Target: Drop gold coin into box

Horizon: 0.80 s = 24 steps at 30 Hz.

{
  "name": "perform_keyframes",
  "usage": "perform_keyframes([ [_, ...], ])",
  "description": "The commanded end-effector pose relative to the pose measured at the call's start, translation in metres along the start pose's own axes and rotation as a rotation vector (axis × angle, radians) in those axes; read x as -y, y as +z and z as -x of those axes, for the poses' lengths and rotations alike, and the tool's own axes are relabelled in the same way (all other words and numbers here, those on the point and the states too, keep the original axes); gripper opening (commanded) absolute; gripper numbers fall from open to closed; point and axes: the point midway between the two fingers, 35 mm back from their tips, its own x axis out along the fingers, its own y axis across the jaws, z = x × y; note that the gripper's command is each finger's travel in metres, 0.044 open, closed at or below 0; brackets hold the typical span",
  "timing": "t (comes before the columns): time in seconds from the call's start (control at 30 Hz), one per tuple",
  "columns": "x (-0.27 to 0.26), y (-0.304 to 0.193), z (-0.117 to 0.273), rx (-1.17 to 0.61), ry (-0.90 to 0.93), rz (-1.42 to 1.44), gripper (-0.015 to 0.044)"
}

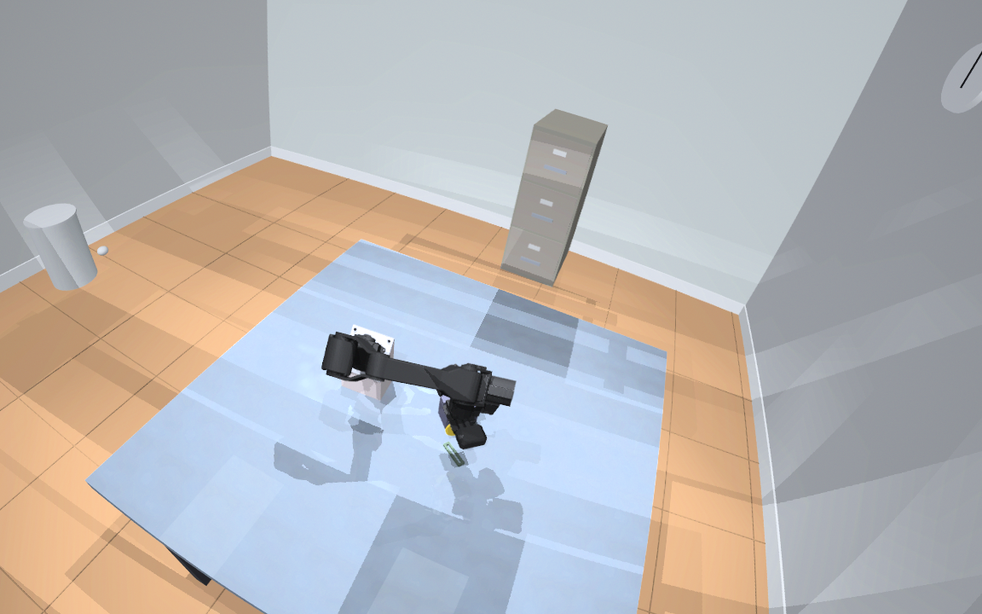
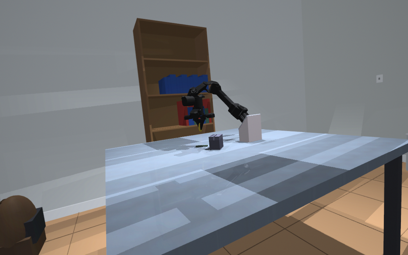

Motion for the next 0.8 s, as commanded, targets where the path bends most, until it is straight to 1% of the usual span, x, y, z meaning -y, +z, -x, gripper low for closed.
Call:
perform_keyframes([
  [0.0,0.0,-0.001,0.001,0.0,-0.003,0.024,0.0],
  [0.77,-0.047,0.032,0.001,0.016,0.004,0.05,0.0],
])
